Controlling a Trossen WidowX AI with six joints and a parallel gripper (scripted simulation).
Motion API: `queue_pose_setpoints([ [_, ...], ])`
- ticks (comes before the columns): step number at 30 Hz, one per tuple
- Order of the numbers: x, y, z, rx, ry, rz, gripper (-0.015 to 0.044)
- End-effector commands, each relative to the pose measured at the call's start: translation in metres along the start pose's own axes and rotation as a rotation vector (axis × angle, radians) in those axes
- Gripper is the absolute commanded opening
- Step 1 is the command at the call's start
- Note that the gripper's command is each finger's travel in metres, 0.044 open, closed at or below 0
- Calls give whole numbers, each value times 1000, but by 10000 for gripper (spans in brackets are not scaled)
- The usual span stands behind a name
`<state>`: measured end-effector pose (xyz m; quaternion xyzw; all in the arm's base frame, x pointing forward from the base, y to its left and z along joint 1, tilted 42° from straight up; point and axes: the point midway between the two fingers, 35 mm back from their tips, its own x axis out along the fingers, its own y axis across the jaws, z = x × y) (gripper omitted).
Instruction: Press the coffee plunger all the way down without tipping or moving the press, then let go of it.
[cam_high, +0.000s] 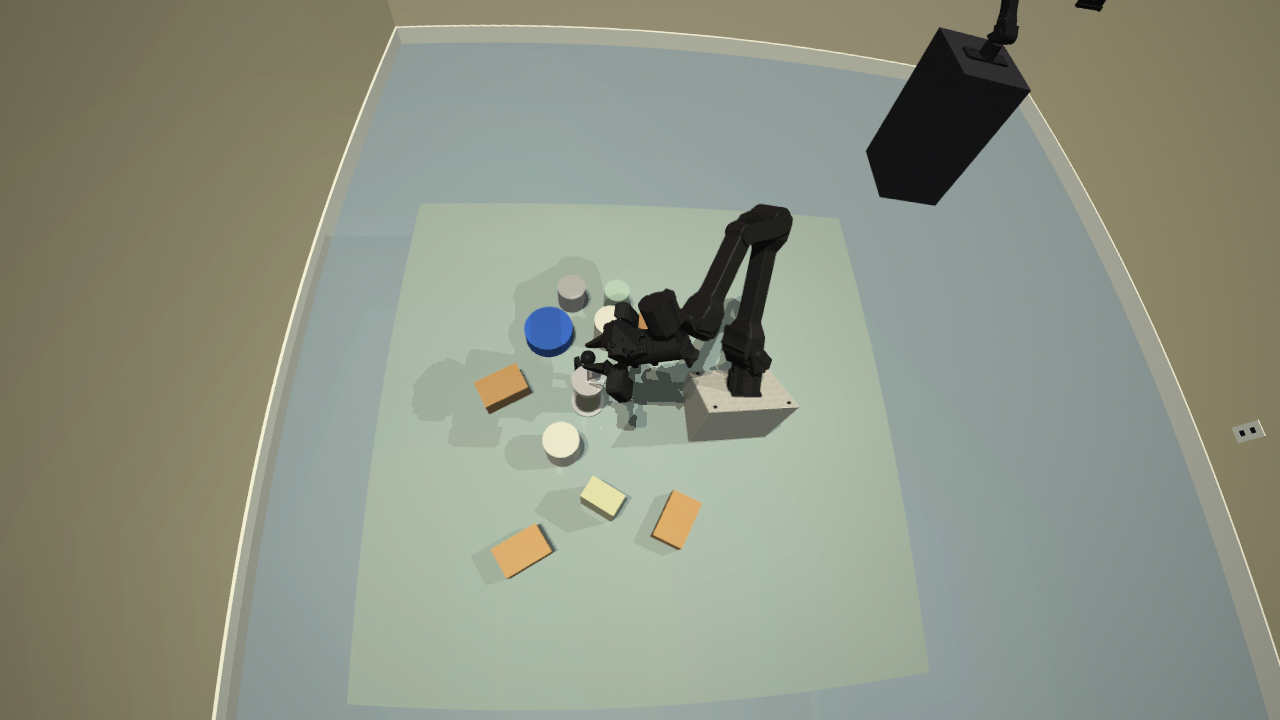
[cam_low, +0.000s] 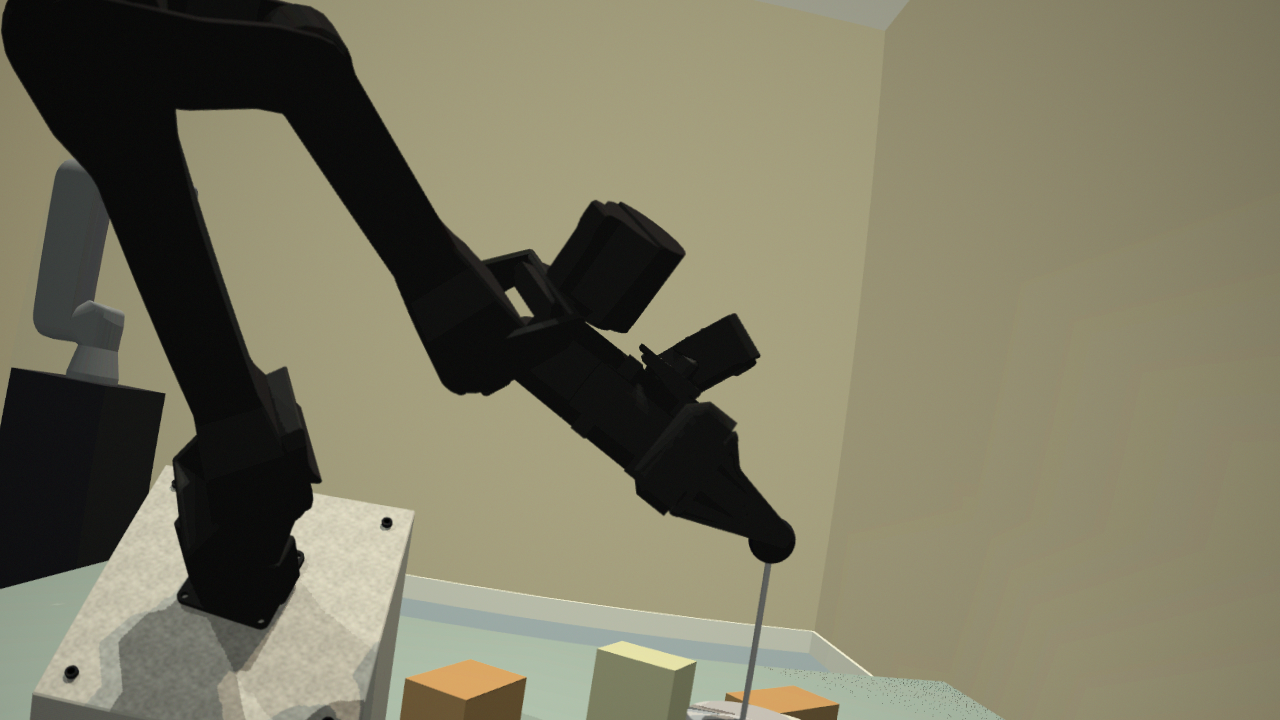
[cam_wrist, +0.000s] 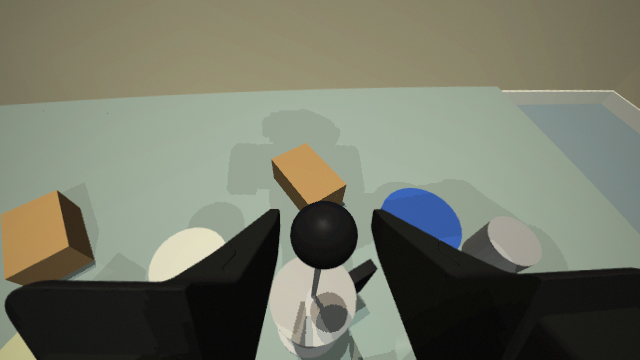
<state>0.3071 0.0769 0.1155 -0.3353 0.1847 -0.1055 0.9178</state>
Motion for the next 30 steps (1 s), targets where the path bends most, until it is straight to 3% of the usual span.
queue_pose_setpoints([
  [1,0,1,-1,-8,1,4,119],
  [30,21,6,-23,-7,6,8,119],
])
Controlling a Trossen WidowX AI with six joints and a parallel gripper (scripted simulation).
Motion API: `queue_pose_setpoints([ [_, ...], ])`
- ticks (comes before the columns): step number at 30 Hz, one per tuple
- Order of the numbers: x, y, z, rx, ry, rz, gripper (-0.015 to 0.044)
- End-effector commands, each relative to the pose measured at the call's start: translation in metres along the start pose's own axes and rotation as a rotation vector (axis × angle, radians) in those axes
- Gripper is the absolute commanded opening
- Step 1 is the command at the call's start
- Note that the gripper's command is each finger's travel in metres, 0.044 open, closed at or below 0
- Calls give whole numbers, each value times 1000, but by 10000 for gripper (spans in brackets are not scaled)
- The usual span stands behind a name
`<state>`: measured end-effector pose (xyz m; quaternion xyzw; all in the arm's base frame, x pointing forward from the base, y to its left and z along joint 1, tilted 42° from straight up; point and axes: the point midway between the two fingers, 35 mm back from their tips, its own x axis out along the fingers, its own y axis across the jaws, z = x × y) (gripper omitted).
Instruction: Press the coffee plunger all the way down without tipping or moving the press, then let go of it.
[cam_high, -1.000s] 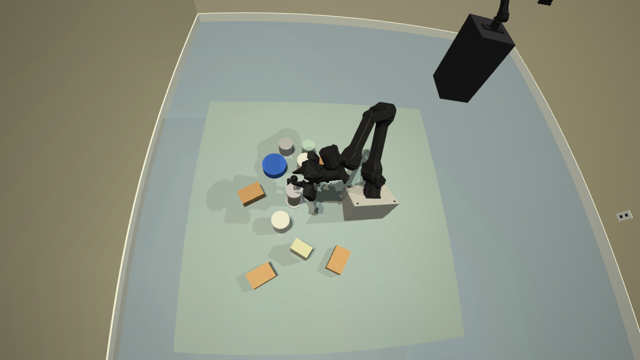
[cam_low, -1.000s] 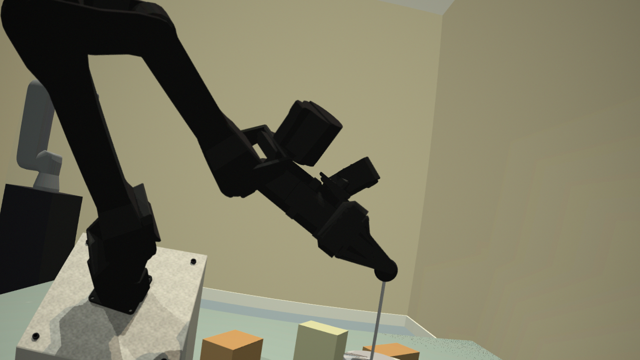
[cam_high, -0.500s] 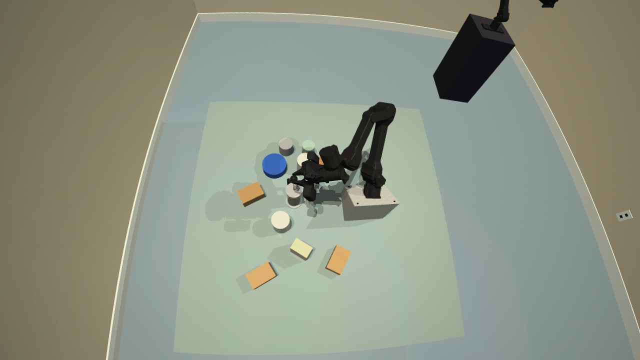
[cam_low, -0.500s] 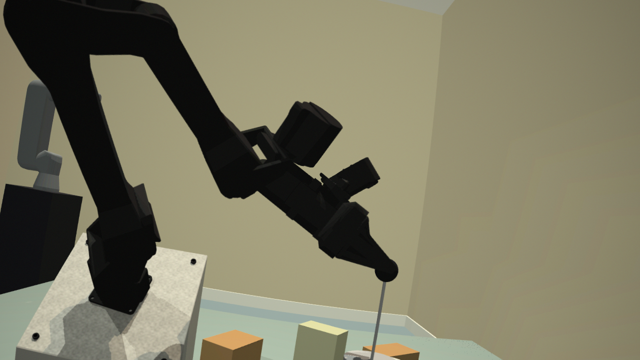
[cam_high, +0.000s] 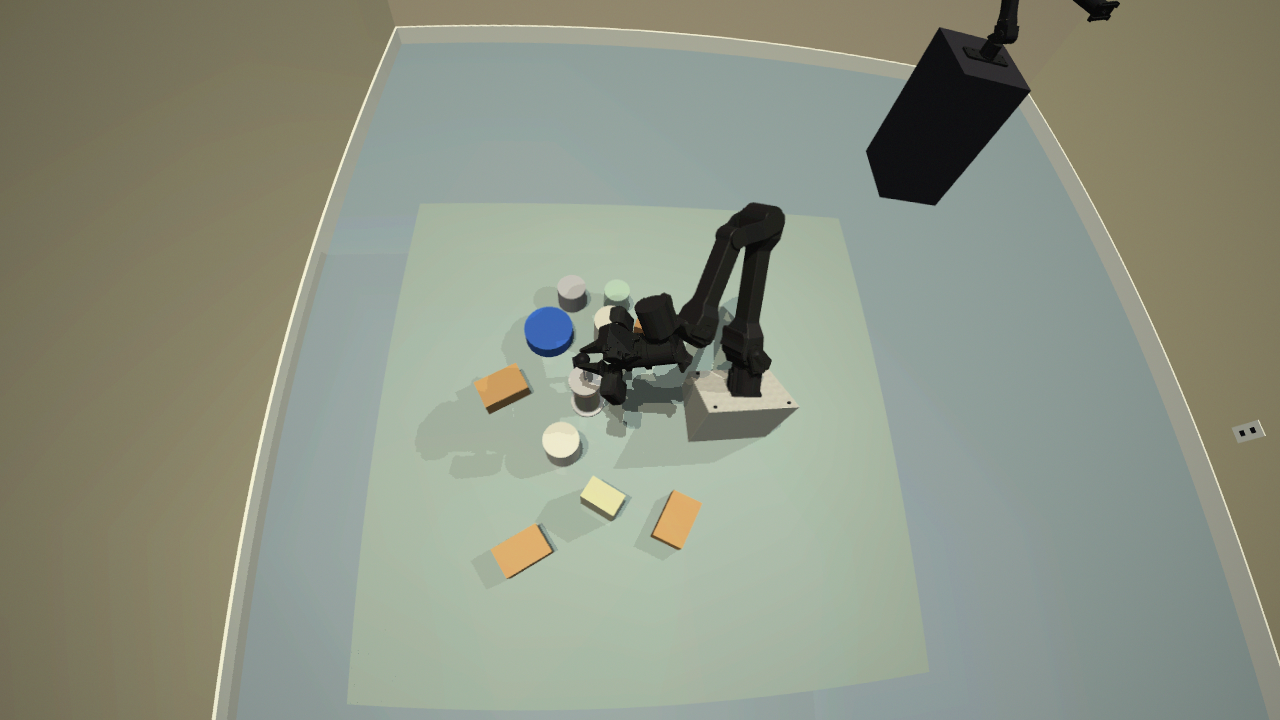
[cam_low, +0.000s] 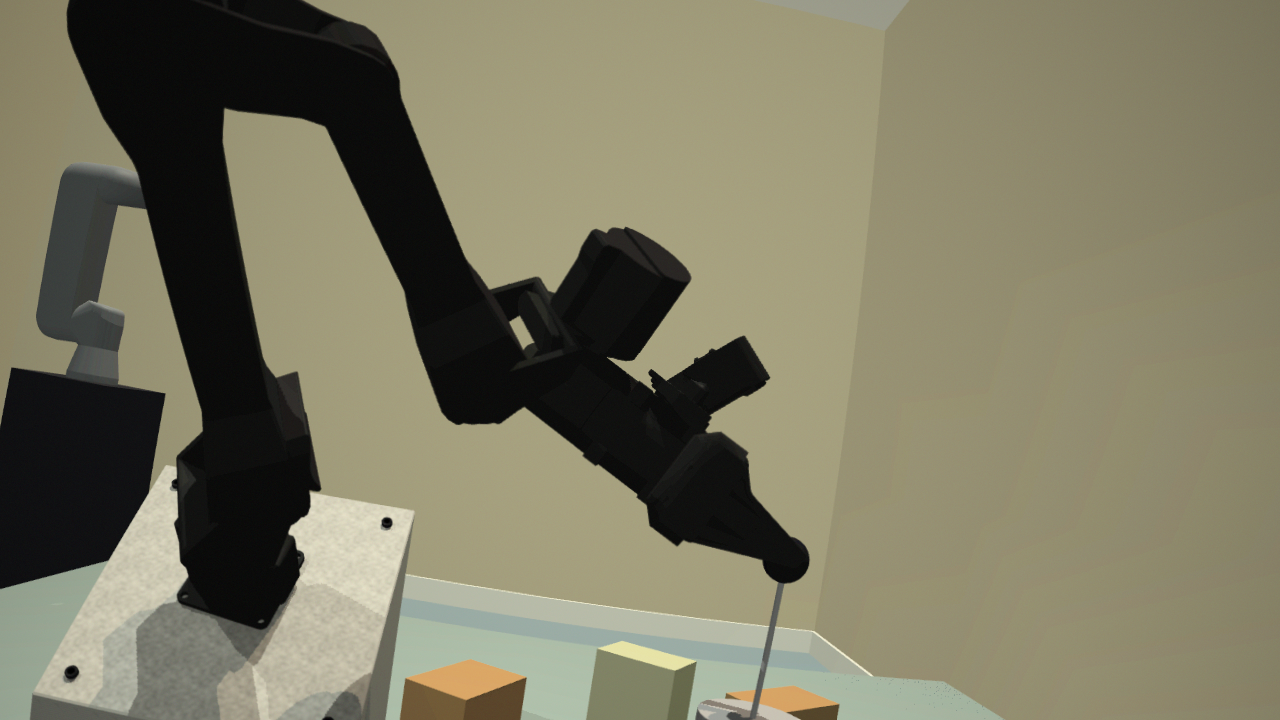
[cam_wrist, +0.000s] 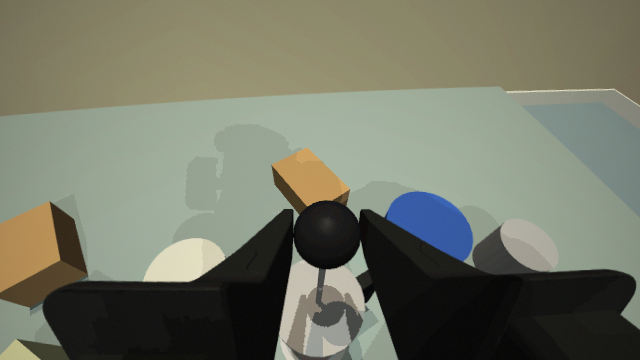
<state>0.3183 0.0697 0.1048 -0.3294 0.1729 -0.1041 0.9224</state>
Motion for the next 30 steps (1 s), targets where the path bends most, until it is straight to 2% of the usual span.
queue_pose_setpoints([
  [1,6,4,-17,-22,29,10,119],
  [30,36,2,-56,-26,26,8,119],
])
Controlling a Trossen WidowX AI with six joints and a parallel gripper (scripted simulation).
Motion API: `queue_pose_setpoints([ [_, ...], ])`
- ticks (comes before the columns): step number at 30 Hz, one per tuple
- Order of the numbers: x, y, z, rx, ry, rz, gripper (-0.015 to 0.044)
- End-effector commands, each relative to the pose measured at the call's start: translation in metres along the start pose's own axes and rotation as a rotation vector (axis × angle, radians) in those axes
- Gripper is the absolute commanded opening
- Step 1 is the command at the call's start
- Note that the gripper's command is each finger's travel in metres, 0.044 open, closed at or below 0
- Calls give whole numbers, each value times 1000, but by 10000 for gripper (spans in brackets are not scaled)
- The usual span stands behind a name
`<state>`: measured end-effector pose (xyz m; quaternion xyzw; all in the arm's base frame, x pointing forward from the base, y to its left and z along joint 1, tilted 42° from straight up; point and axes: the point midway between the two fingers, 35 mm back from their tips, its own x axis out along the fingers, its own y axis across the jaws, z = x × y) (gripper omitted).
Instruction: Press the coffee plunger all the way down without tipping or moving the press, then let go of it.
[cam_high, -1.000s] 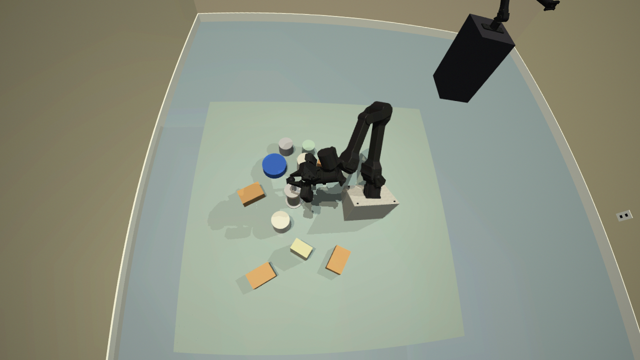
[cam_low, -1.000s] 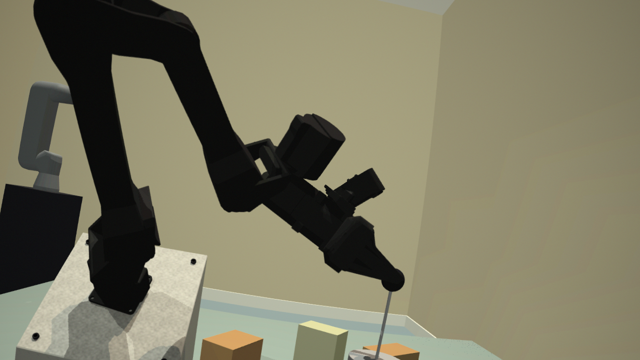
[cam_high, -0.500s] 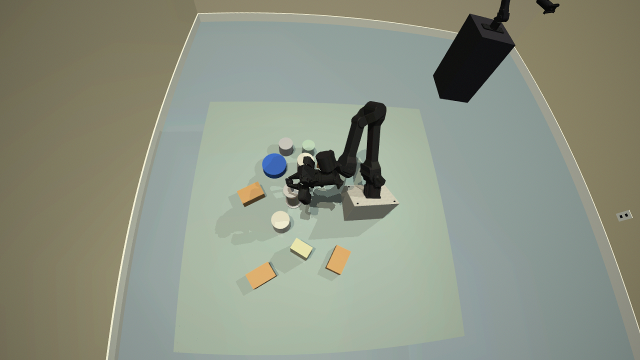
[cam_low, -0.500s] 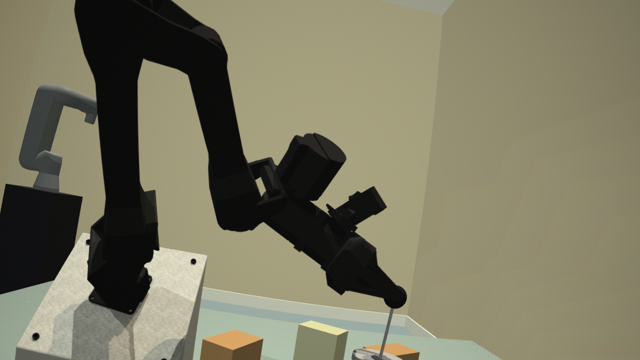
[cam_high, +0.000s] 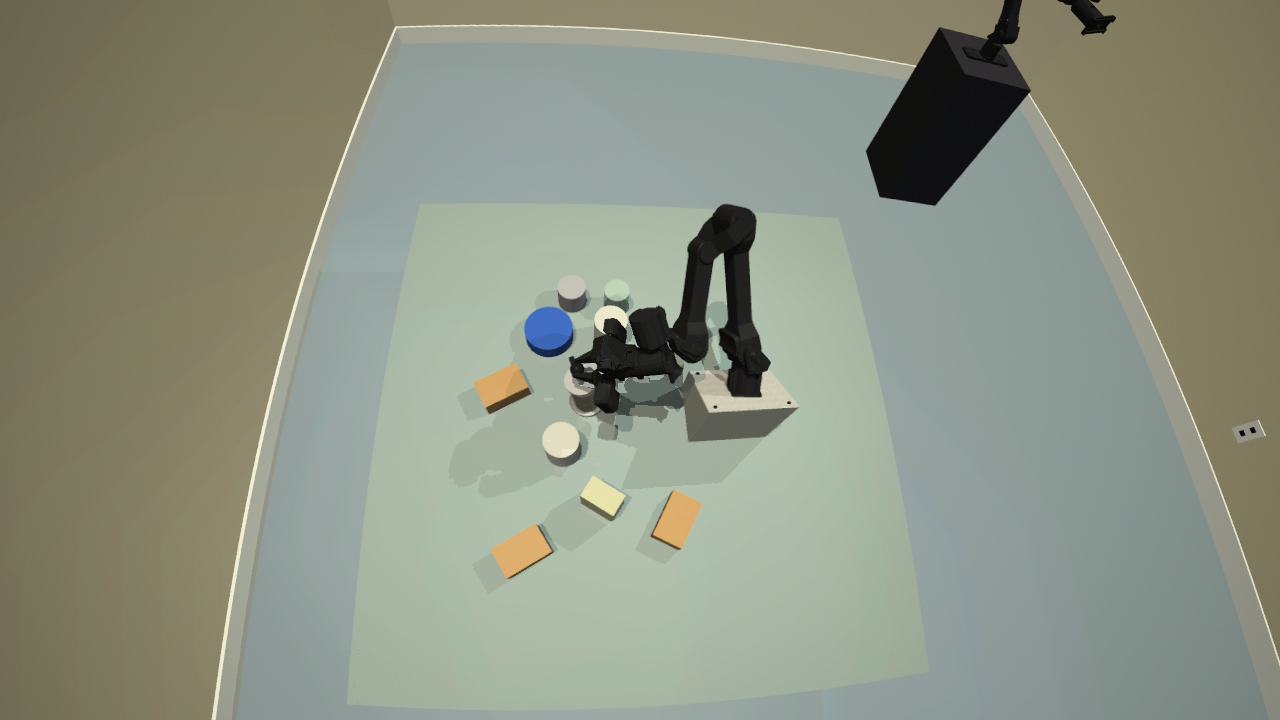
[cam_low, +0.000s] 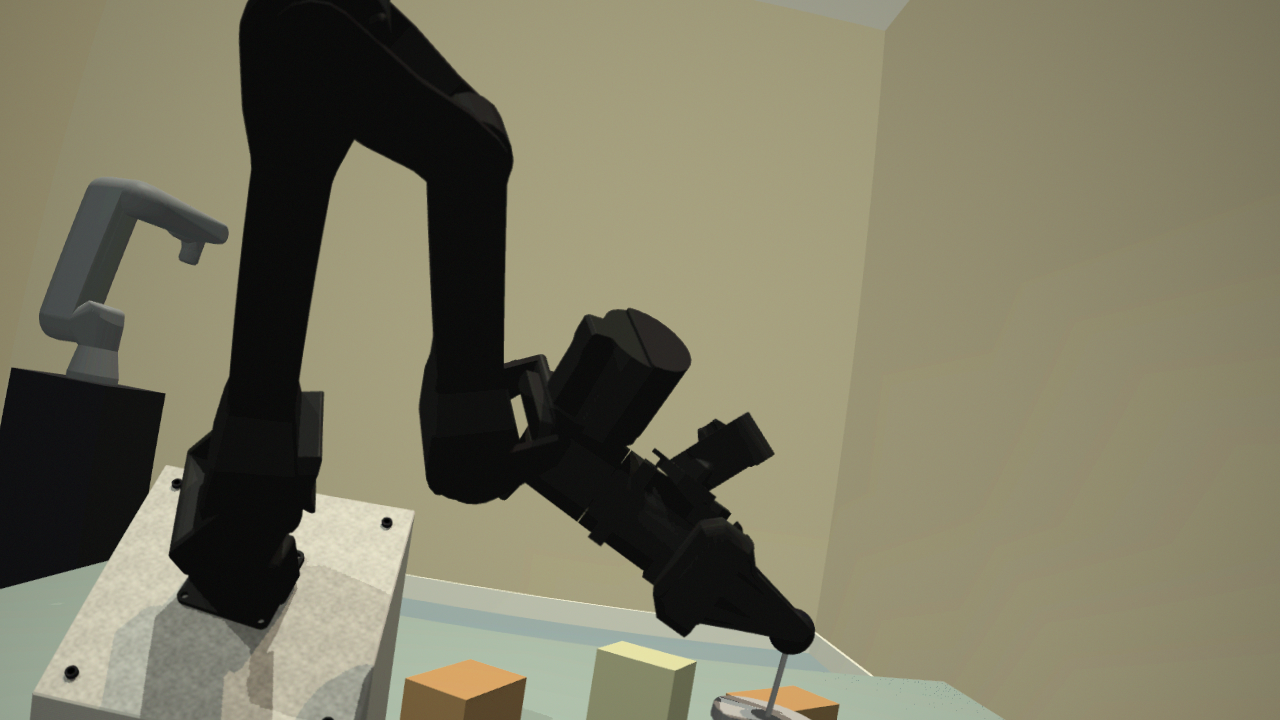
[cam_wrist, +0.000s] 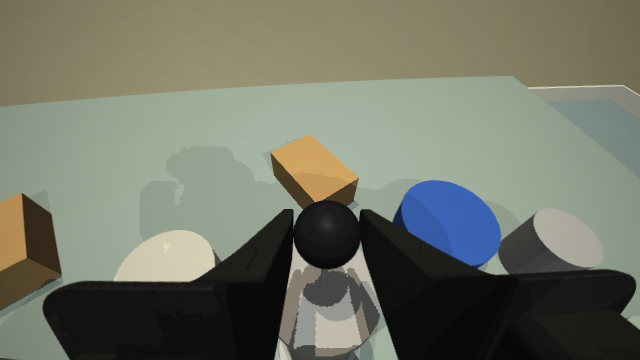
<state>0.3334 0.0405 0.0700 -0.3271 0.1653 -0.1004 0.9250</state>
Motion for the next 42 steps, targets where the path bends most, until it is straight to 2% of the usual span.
queue_pose_setpoints([
  [1,5,1,-21,-32,42,5,119],
  [42,19,1,-18,-21,20,4,119],
])
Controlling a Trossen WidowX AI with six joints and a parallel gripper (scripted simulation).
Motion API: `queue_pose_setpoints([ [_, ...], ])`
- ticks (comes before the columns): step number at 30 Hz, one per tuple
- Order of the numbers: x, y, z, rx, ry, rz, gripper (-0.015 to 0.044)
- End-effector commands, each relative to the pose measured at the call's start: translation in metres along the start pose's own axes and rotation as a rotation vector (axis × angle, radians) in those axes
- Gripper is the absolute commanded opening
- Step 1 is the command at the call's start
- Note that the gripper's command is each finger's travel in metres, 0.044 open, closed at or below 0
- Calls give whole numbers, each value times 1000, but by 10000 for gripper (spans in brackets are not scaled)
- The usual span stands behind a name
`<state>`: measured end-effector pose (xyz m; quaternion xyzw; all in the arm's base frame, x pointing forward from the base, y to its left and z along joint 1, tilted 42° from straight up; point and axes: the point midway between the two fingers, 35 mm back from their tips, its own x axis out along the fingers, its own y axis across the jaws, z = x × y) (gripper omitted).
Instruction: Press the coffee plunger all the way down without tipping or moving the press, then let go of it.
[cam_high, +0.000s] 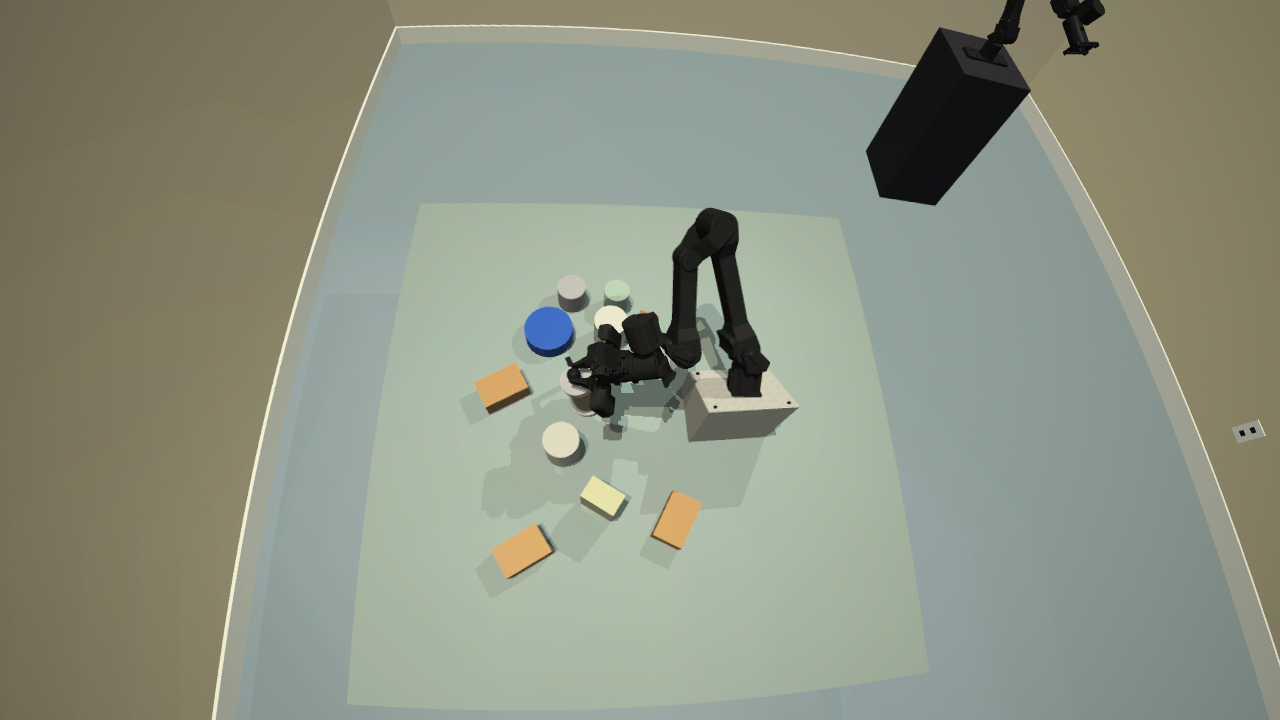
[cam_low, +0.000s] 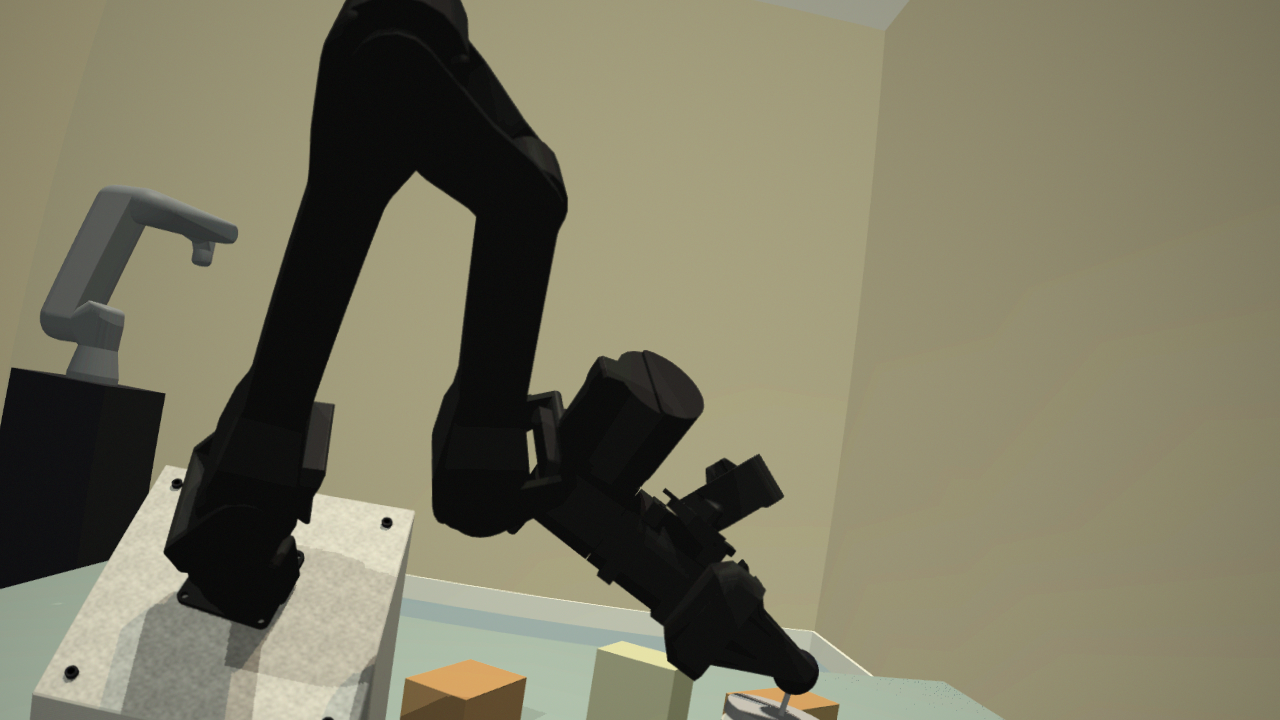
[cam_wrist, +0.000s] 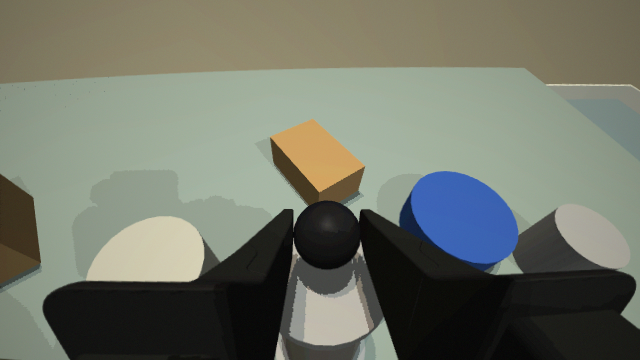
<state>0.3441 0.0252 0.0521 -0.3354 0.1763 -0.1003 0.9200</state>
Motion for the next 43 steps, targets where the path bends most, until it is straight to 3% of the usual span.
queue_pose_setpoints([
  [1,0,0,0,0,0,0,119],
  [6,0,0,0,0,0,0,119],
  [18,0,0,0,0,0,0,434],
  [25,-8,1,9,1,7,3,440],
  [34,-63,-4,52,-8,21,-2,440],
  [43,-64,-4,52,-9,21,-3,440],
])
